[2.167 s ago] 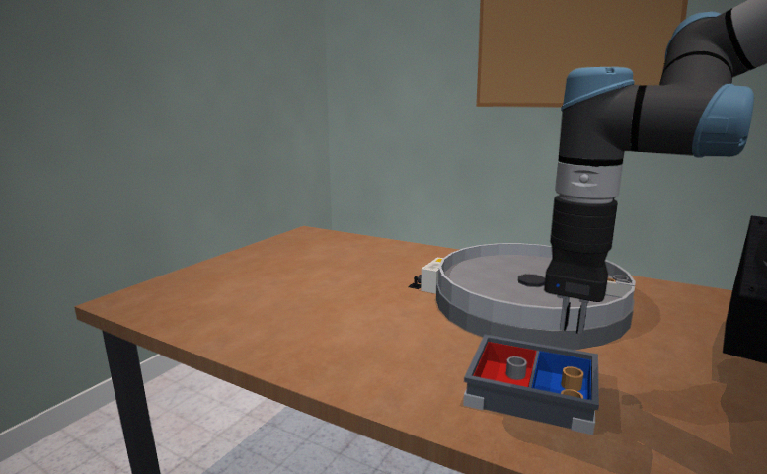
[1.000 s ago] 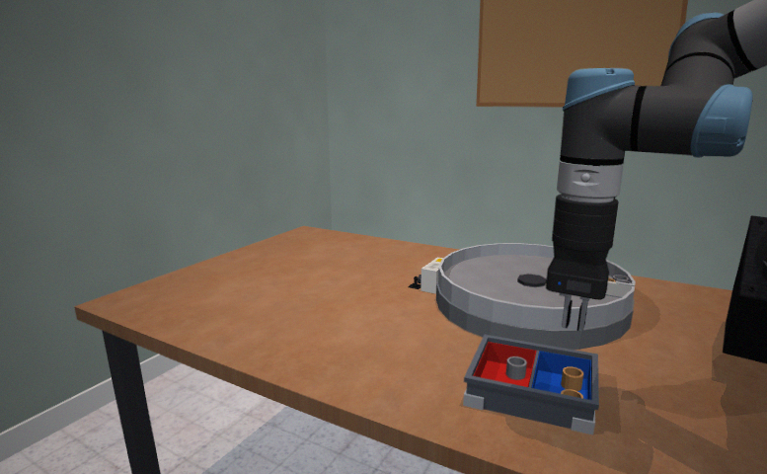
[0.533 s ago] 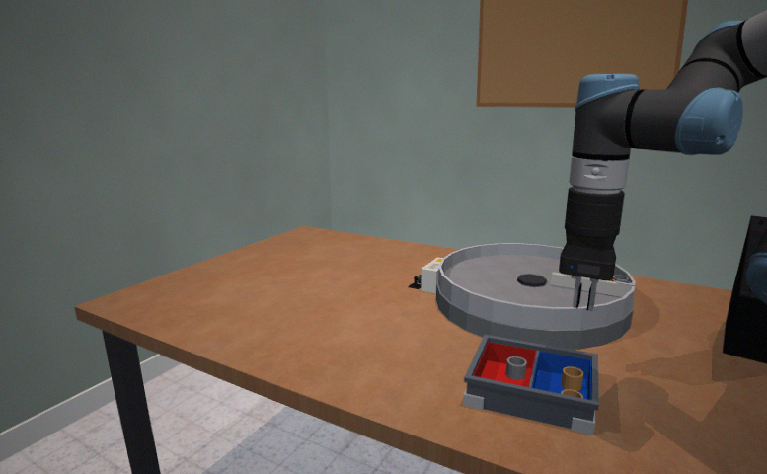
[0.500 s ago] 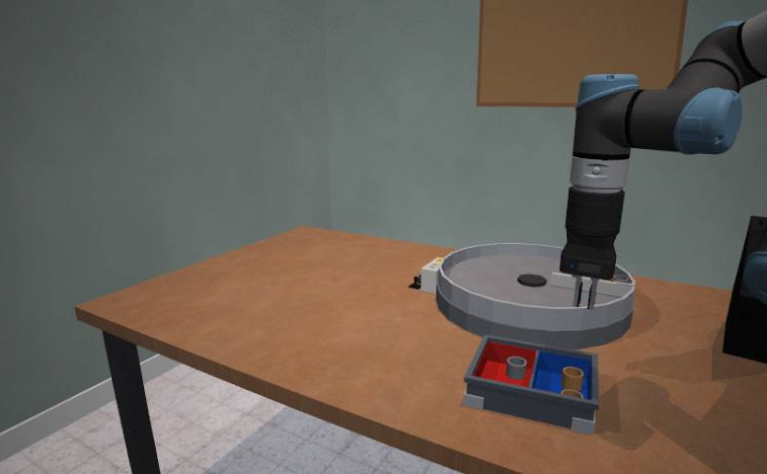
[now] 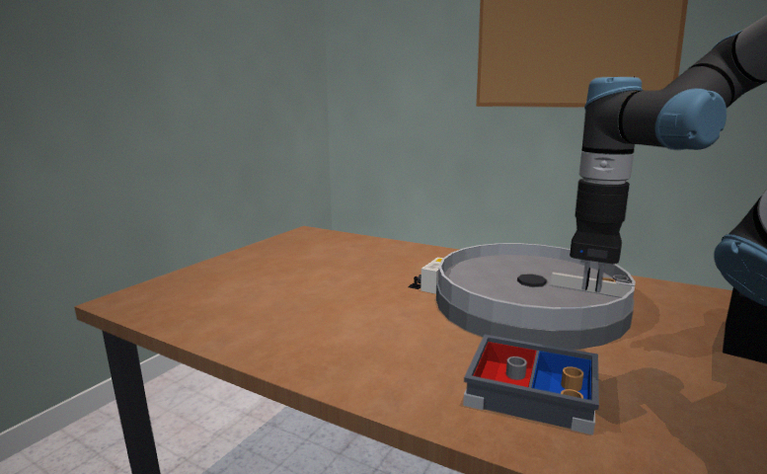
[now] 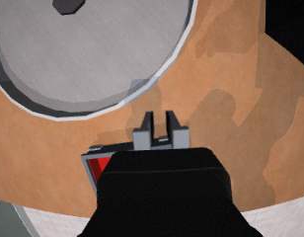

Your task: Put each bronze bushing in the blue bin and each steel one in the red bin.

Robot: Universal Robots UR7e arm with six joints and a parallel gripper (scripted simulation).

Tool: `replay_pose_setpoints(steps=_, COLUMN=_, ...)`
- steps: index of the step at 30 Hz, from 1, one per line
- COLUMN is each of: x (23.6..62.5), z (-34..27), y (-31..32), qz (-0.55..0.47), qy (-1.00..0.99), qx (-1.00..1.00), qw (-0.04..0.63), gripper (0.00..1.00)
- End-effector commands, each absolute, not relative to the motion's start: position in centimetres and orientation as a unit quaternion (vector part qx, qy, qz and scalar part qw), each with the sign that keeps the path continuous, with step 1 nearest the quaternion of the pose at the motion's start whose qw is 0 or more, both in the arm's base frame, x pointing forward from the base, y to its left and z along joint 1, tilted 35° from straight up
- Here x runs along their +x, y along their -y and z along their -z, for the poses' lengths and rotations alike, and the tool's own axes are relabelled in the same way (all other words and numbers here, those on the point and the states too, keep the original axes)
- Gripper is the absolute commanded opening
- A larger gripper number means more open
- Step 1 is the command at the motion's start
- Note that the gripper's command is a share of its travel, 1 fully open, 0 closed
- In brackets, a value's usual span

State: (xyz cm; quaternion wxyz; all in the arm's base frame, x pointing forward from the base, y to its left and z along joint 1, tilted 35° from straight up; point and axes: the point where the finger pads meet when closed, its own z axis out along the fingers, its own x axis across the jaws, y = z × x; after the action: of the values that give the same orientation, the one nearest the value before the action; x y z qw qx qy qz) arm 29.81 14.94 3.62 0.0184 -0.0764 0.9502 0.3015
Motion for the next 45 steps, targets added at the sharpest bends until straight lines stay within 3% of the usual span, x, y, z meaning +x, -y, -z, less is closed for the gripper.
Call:
replay_pose_setpoints(steps=1, x=30.6, z=-1.2, y=-12.0, qz=-0.303, qy=-0.950, qx=-0.078, qw=0.019, gripper=0.40)
replay_pose_setpoints(steps=8, x=30.7, z=-0.5, y=-11.1, qz=-0.303, qy=-0.950, qx=-0.078, qw=0.019, gripper=0.40)
replay_pose_setpoints(steps=34, x=33.0, z=9.5, y=2.4, qz=-0.303, qy=-0.950, qx=-0.078, qw=0.018, gripper=0.40)
replay_pose_setpoints(steps=45, x=33.0, z=9.7, y=2.6, qz=-0.303, qy=-0.950, qx=-0.078, qw=0.018, gripper=0.40)
